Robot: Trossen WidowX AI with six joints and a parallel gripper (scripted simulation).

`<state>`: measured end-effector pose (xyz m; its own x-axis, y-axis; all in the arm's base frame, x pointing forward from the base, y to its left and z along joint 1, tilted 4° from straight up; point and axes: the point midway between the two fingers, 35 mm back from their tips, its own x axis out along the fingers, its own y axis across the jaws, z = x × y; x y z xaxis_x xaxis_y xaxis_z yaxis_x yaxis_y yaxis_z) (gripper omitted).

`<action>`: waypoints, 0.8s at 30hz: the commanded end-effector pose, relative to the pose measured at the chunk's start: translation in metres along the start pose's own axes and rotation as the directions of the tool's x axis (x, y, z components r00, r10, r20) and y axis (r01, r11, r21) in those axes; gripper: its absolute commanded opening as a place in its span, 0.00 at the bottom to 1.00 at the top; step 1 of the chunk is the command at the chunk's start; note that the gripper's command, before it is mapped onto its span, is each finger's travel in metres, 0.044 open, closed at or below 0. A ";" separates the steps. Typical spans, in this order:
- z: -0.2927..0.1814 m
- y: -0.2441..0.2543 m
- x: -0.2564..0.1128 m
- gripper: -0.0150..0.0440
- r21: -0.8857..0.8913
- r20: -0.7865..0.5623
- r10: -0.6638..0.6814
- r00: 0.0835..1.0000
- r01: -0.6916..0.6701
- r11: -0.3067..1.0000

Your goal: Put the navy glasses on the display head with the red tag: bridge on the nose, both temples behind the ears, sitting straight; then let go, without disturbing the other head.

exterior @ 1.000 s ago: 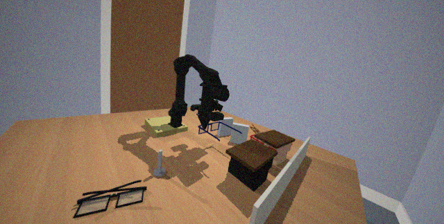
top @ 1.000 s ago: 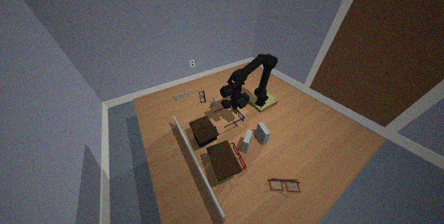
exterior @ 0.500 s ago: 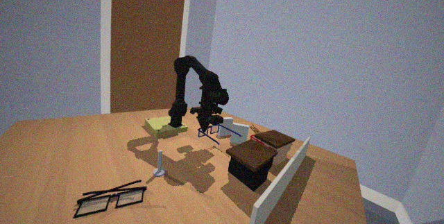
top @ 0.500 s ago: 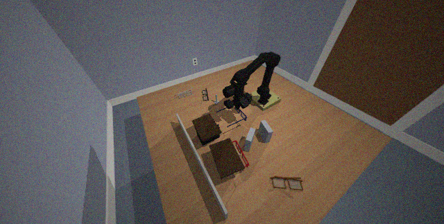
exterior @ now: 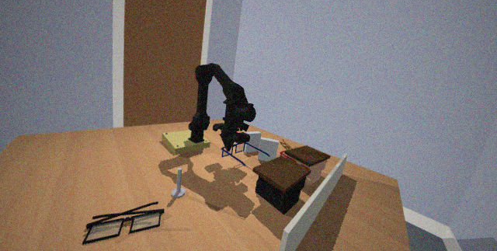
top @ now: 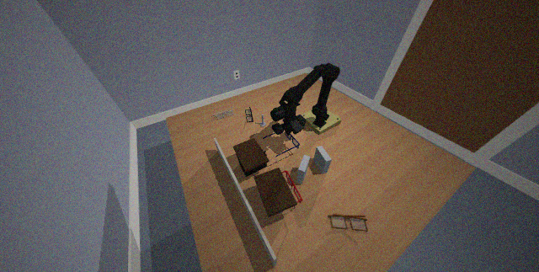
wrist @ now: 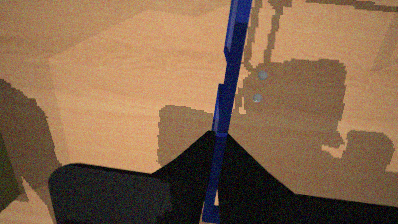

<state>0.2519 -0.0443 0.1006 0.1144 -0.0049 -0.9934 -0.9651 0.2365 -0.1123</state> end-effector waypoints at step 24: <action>0.001 -0.025 0.005 0.25 0.003 0.003 -0.015 1.000 0.015 1.000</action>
<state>0.2698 -0.0482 0.0962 0.1174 -0.0057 -0.9931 -0.9642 0.2389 -0.1153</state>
